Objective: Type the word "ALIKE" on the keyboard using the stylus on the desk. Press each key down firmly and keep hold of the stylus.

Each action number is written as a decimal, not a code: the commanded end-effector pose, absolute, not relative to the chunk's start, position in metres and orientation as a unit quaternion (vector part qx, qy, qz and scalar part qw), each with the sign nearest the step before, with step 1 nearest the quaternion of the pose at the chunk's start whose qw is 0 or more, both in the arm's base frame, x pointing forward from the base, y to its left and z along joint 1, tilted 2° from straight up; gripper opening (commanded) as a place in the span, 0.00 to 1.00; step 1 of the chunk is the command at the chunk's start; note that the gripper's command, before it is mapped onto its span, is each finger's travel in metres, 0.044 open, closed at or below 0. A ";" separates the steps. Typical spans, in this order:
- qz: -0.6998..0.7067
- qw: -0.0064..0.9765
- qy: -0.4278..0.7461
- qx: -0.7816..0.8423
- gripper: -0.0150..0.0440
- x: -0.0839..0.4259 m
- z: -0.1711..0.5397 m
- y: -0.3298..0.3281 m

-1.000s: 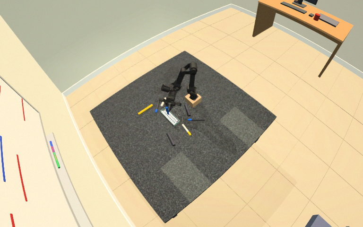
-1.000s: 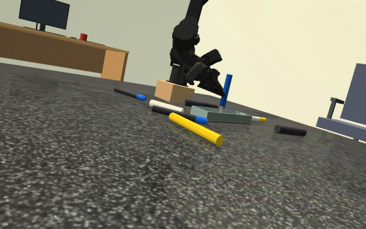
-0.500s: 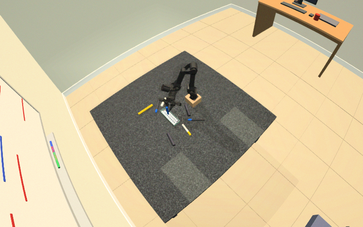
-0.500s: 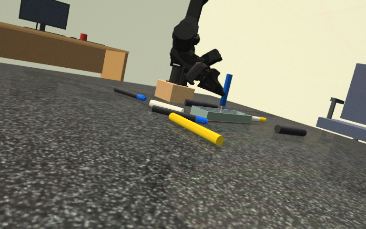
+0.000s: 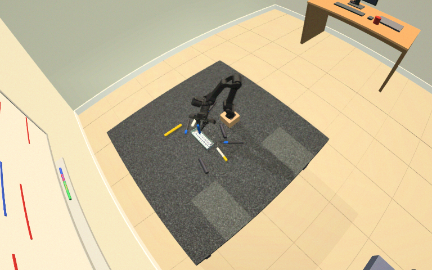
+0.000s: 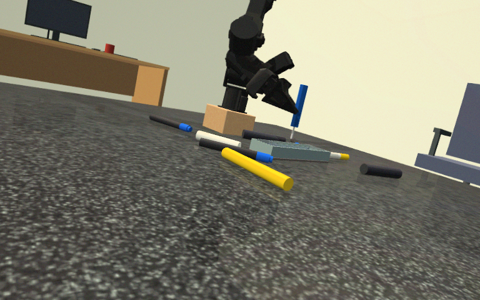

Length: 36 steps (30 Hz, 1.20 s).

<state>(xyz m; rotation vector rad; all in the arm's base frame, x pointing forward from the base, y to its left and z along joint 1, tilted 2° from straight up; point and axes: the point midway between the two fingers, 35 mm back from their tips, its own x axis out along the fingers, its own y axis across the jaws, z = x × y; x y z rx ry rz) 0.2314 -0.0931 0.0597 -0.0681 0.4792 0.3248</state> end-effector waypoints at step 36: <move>0.163 0.953 0.252 -0.043 0.25 0.248 0.070 -0.026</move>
